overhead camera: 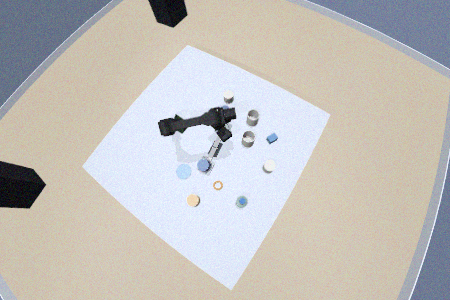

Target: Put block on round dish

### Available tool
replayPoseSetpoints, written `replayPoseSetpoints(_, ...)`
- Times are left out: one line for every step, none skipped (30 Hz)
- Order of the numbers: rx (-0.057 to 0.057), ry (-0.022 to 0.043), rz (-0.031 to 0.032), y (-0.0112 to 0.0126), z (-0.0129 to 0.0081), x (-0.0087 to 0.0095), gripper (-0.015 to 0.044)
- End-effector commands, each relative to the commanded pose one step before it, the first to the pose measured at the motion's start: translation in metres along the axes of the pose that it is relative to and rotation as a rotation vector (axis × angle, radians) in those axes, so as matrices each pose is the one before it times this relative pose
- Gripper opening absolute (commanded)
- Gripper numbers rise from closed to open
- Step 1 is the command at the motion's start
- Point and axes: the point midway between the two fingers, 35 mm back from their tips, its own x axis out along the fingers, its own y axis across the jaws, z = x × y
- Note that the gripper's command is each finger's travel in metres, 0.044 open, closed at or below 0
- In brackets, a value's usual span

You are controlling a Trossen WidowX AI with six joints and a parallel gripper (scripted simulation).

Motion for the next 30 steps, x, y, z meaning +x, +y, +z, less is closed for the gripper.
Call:
replayPoseSetpoints(-0.0097,-0.01223,-0.00696,-0.00992,-0.01619,0.00114,0.0)
replayPoseSetpoints(-0.0005,-0.00234,0.00002,-0.0024,-0.00424,0.00064,0.0)
replayPoseSetpoints(-0.0004,-0.00225,-0.00006,-0.00232,-0.00427,0.00065,0.0)
replayPoseSetpoints(-0.0004,-0.00217,-0.00013,-0.00225,-0.0043,0.00066,0.0)
replayPoseSetpoints(-0.0004,-0.00209,-0.00021,-0.00218,-0.00432,0.00067,0.0)
replayPoseSetpoints(-0.0004,-0.00202,-0.00028,-0.00213,-0.0044,0.00069,0.0)
replayPoseSetpoints(-0.0003,-0.00193,-0.00035,-0.00206,-0.00443,0.0007,0.0)
replayPoseSetpoints(-0.0003,-0.00184,-0.00042,-0.00198,-0.00445,0.00071,0.0)
replayPoseSetpoints(-0.0003,-0.00175,-0.00049,-0.00191,-0.00447,0.00072,0.0)
replayPoseSetpoints(-0.0002,-0.00165,-0.00055,-0.00183,-0.00449,0.00073,0.0)
replayPoseSetpoints(-0.0002,-0.00156,-0.00062,-0.00175,-0.00451,0.00073,0.0)
replayPoseSetpoints(-0.0002,-0.00146,-0.00068,-0.00168,-0.00453,0.00074,0.0)
replayPoseSetpoints(-0.0002,-0.00136,-0.00074,-0.0016,-0.00454,0.00075,0.0)
replayPoseSetpoints(-0.0001,-0.00126,-0.00079,-0.00152,-0.00456,0.00076,0.0)
replayPoseSetpoints(-0.0001,-0.00116,-0.00085,-0.00145,-0.00457,0.00076,0.0)
replayPoseSetpoints(-0.0001,-0.00106,-0.0009,-0.00137,-0.00458,0.00077,0.0)
replayPoseSetpoints(-0.0001,-0.00096,-0.00095,-0.00129,-0.00459,0.00078,0.0)
replayPoseSetpoints(0.0,-0.00085,-0.00099,-0.00121,-0.0046,0.00079,0.0)
replayPoseSetpoints(0.0,-0.00075,-0.00104,-0.00114,-0.00461,0.00079,0.0)
replayPoseSetpoints(0.0,-0.00064,-0.00108,-0.00106,-0.00461,0.0008,0.0)
replayPoseSetpoints(0.0,-0.00054,-0.00112,-0.00098,-0.00462,0.0008,0.0)
replayPoseSetpoints(0.0,-0.00043,-0.00116,-0.0009,-0.00462,0.00081,0.0)
replayPoseSetpoints(0.0001,-0.00032,-0.0012,-0.00083,-0.00462,0.00082,0.0)
replayPoseSetpoints(0.0001,-0.00021,-0.00123,-0.00075,-0.00462,0.00082,0.0)
replayPoseSetpoints(0.0001,-0.0001,-0.00126,-0.00067,-0.00462,0.00083,0.0)
replayPoseSetpoints(0.0017,0.00081,-0.00032,-0.0011,-0.00538,0.00116,0.0)
replayPoseSetpoints(0.0017,0.00096,-0.00035,-0.00101,-0.00544,0.00117,0.0)
replayPoseSetpoints(0.0018,0.00109,-0.00036,-0.00092,-0.00545,0.00118,0.0)
replayPoseSetpoints(0.0018,0.00123,-0.00037,-0.00082,-0.00545,0.00118,0.0)
replayPoseSetpoints(0.0018,0.00137,-0.00038,-0.00072,-0.00545,0.00118,0.0)
